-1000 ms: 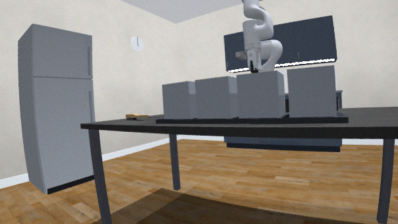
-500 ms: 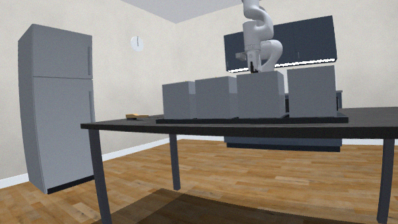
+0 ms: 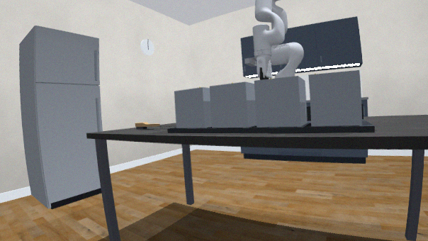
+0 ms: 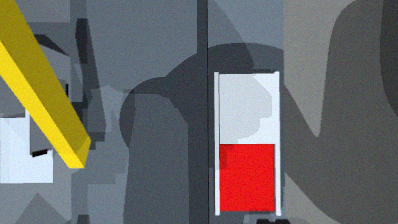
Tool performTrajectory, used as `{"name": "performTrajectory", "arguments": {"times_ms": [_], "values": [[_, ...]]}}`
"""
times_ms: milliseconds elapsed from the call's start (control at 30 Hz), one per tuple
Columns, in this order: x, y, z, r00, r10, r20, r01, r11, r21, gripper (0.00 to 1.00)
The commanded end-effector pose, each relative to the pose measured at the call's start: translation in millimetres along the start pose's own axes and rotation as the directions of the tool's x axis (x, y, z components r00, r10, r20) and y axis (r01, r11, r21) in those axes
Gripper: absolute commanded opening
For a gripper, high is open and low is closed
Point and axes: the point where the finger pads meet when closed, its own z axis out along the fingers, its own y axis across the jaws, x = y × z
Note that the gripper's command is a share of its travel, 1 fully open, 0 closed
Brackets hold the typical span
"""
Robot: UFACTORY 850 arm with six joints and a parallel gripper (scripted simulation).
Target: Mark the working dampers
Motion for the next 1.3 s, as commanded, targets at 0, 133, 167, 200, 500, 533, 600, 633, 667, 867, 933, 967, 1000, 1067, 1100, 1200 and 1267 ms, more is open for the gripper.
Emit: {"name": "performTrajectory", "arguments": {"times_ms": [0,133,167,200,500,533,600,633,667,867,933,967,1000,1067,1100,1200,1267], "values": [[42.1,-1.9,0.0,1.000,-0.003,0.010,0.003,1.000,0.002,0.00],[76.0,0.2,0.3,1.000,-0.003,0.009,0.003,1.000,0.002,0.00],[84.5,0.1,0.4,1.000,-0.003,0.009,0.003,1.000,0.002,0.00],[93.1,-0.1,0.5,1.000,-0.003,0.009,0.003,1.000,0.002,0.00],[116.0,0.8,0.8,1.000,-0.003,0.009,0.003,1.000,0.002,0.00],[116.0,0.8,0.8,1.000,-0.003,0.009,0.003,1.000,0.002,0.00],[116.0,0.8,0.8,1.000,-0.003,0.009,0.003,1.000,0.002,0.00],[116.0,0.7,1.3,1.000,-0.003,0.009,0.003,1.000,0.002,0.00],[116.1,0.4,3.9,1.000,-0.003,0.009,0.003,1.000,0.002,0.00],[116.5,-1.9,37.8,1.000,-0.003,0.010,0.003,1.000,0.002,0.00],[116.5,-2.0,40.4,1.000,-0.003,0.010,0.003,1.000,0.002,0.00],[116.5,-2.0,40.9,1.000,-0.003,0.010,0.003,1.000,0.002,0.00],[116.5,-2.0,40.9,1.000,-0.003,0.010,0.003,1.000,0.002,0.00],[116.5,-2.0,40.9,1.000,-0.003,0.010,0.003,1.000,0.002,0.00],[116.5,-2.0,40.9,1.000,-0.003,0.010,0.003,1.000,0.002,0.00],[116.5,-2.0,40.9,1.000,-0.003,0.010,0.003,1.000,0.002,0.00],[116.5,-2.0,40.9,1.000,-0.003,0.010,0.003,1.000,0.002,0.00]]}}
